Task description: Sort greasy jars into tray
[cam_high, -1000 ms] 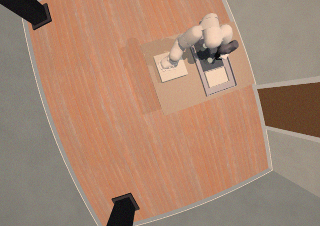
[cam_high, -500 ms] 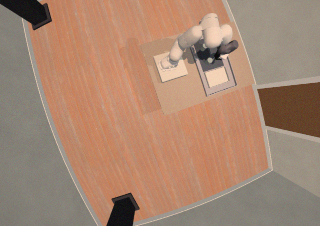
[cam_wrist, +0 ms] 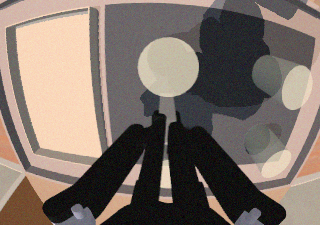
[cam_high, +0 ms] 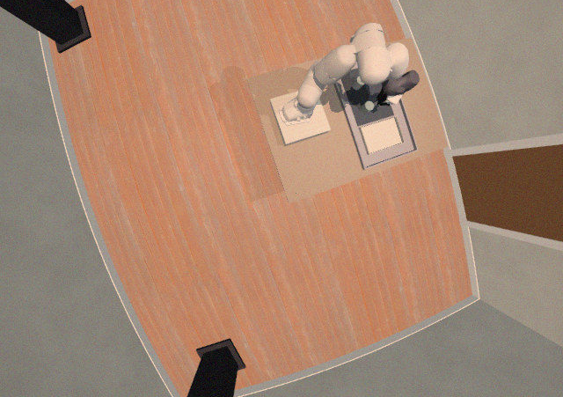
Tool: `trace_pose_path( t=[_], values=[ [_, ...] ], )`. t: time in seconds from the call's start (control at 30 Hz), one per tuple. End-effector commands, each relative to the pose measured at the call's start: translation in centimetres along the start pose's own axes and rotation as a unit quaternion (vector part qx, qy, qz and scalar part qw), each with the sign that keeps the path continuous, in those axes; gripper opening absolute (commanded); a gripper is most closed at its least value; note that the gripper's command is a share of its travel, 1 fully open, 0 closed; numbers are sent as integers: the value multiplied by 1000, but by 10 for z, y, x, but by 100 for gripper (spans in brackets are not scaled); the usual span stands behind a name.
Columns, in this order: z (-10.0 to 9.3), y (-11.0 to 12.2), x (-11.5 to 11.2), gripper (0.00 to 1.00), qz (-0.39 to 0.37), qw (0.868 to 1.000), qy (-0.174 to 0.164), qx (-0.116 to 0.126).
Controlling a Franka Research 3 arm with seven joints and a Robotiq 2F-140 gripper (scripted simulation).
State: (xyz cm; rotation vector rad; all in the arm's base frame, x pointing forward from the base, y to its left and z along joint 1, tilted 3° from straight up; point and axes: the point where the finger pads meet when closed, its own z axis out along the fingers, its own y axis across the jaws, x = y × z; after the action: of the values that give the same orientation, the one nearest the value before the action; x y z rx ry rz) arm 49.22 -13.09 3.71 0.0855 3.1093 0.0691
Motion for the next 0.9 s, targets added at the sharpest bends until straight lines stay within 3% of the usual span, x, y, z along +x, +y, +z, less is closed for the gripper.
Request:
trace_pose_path(
  t=[0.0, 0.87],
  values=[
    [-1, 0, -1, 0, -2, 1000, -2, 0],
    [-1, 0, 2, 0, -2, 1000, -2, 0]
  ],
)
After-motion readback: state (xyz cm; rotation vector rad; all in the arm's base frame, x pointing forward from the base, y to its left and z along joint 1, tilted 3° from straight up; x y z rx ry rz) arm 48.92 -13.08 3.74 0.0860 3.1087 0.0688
